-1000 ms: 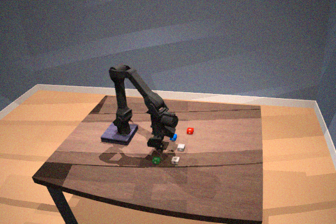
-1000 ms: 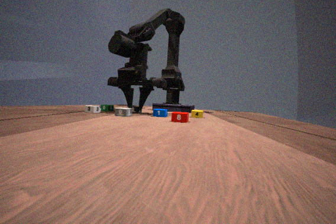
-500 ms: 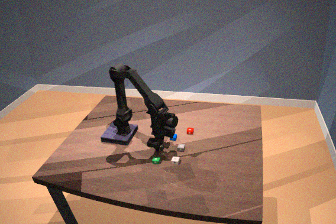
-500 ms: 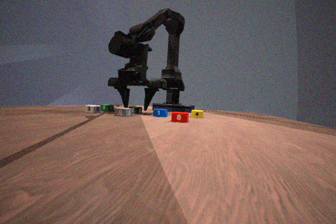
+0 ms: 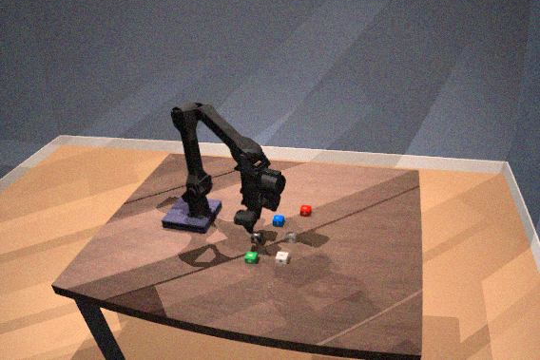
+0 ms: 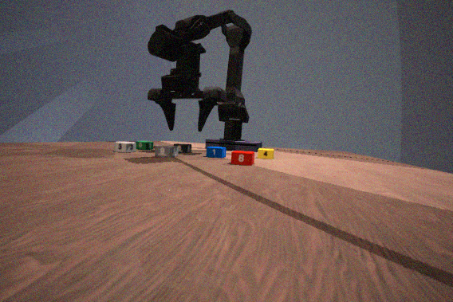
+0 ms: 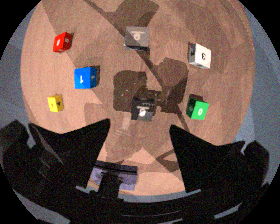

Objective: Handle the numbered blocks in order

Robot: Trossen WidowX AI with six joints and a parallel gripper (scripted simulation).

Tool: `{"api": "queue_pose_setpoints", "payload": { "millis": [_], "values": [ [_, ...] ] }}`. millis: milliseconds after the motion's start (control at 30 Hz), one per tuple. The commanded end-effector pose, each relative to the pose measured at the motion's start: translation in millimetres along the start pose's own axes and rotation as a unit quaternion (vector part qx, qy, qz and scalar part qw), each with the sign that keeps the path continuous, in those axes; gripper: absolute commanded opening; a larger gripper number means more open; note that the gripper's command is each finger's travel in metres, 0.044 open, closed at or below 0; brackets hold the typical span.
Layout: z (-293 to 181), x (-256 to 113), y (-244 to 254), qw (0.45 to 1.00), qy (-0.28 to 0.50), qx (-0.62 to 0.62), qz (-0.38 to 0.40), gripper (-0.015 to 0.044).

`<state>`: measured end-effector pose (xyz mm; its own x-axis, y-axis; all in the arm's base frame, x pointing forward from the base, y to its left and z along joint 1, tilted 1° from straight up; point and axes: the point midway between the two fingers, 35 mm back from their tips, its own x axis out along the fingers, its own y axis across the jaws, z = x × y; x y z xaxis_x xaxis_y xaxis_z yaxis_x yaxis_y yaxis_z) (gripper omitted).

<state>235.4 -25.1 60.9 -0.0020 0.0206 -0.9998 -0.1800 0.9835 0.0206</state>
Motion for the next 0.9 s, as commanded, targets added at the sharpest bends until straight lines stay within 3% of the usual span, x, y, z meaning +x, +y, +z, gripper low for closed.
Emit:
{"api": "queue_pose_setpoints", "payload": {
  "millis": [0,100,200,533,867],
  "values": [
    [5.6,-40.2,-1.7,1.0,-0.014,-0.003,-0.004,0.0269],
    [1.9,-71.9,-0.6,1.0,-0.013,-0.003,-0.004,0.019],
    [1.5,-74.1,-0.4,1.0,-0.013,-0.003,-0.004,0.012],
    [20.9,-78.0,12.2,1.0,-0.014,-0.003,-0.003,0.012],
    [120.1,-81.5,156.3,1.0,-0.019,-0.003,0.004,0.012]
  ]
}}
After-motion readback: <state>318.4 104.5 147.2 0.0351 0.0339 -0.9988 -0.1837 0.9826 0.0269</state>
